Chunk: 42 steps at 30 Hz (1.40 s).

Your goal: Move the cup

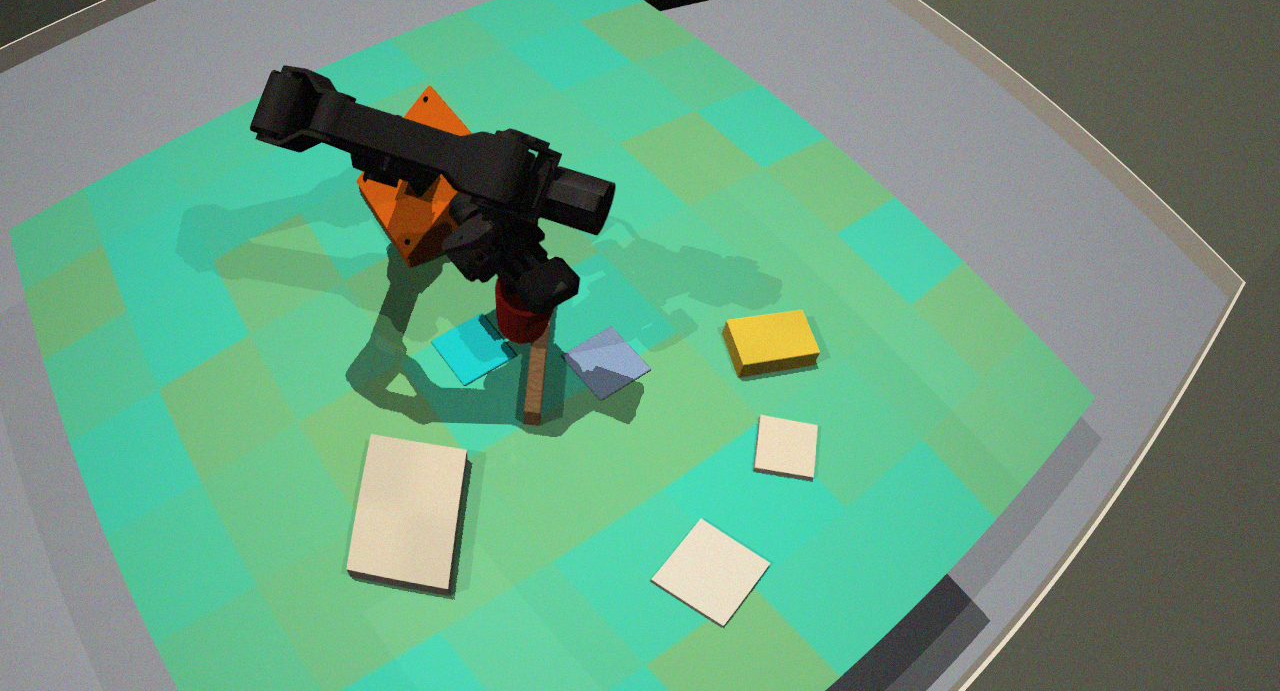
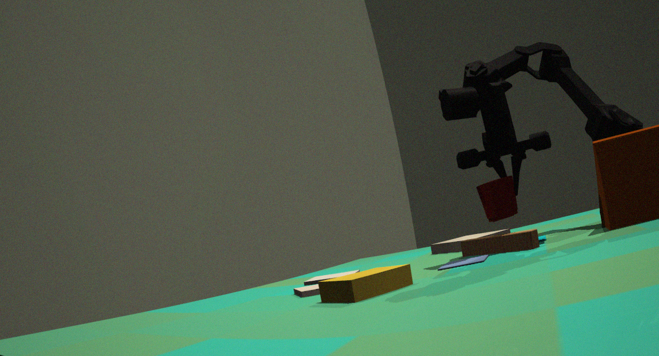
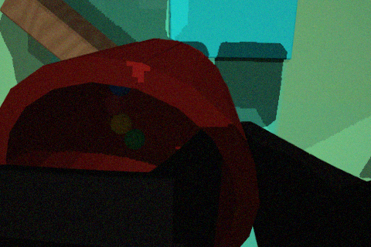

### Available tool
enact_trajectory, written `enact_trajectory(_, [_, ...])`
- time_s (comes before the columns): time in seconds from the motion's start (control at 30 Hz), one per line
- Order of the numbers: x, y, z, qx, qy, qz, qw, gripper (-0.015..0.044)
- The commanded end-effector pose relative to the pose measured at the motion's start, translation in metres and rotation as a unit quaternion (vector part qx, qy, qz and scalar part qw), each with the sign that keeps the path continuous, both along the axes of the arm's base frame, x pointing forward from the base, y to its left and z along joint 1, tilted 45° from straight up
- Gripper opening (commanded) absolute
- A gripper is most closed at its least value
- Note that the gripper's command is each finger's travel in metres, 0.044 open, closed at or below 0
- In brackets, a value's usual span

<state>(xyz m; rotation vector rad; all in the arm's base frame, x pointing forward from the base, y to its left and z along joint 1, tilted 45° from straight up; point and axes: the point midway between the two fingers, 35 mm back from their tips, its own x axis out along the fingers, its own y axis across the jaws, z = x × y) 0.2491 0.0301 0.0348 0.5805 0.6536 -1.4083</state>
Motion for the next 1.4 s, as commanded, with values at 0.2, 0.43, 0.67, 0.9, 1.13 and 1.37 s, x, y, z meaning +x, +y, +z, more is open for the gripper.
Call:
enact_trajectory(0.2, [-0.011,-0.011,0.011,-0.002,0.0,0.003,1.0,0.0])
enact_trajectory(0.43, [-0.018,-0.018,0.018,-0.002,0.001,0.003,1.0,0.0])
enact_trajectory(0.67, [-0.025,-0.024,0.025,-0.002,0.001,0.003,1.0,0.0])
enact_trajectory(0.9, [-0.032,-0.031,0.031,-0.003,0.001,0.003,1.0,0.0])
enact_trajectory(1.13, [-0.035,-0.035,0.032,-0.003,0.001,0.003,1.0,0.0])
enact_trajectory(1.37, [-0.035,-0.041,0.026,-0.002,0.001,0.003,1.0,0.0])
